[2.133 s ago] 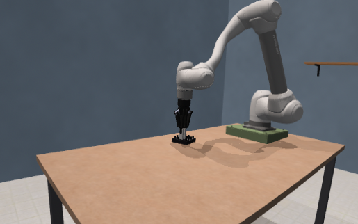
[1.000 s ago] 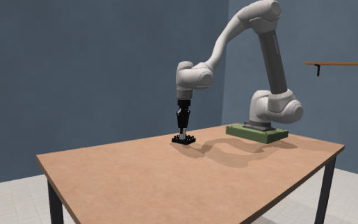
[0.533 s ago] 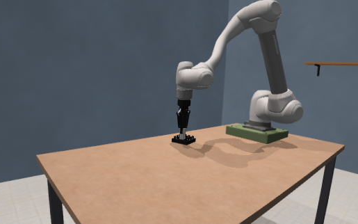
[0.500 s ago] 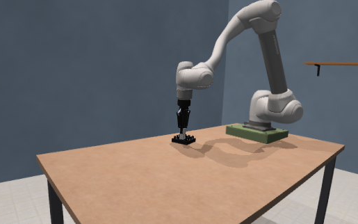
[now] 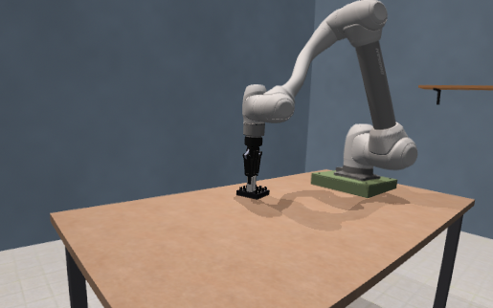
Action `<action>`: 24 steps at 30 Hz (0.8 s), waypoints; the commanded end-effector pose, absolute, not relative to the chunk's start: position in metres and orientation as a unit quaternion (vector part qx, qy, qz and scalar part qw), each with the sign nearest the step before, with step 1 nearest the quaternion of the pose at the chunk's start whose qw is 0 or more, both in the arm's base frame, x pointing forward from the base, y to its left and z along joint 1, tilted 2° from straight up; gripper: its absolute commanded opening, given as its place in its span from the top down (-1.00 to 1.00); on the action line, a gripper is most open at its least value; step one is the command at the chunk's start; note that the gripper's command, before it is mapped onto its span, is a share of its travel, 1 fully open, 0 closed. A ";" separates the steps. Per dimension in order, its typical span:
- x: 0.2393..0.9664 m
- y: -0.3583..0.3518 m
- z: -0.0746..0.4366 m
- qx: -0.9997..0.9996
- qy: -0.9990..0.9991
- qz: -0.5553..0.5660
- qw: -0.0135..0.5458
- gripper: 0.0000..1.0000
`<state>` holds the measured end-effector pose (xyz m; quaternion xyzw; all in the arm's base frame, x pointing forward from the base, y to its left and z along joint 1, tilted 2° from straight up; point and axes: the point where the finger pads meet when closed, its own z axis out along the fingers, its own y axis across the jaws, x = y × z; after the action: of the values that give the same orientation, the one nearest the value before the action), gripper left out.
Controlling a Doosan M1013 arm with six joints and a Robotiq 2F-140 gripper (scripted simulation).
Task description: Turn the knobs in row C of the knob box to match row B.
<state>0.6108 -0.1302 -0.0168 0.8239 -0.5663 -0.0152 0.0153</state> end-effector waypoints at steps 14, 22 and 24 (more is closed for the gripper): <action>0.611 -0.130 -0.011 0.824 -0.566 -0.015 0.015 0.77; 0.612 -0.130 0.010 0.824 -0.566 -0.015 0.015 0.77; 0.612 -0.130 0.013 0.824 -0.566 -0.015 0.015 0.77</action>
<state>0.6119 -0.1299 0.0095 0.8239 -0.5663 -0.0152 0.0153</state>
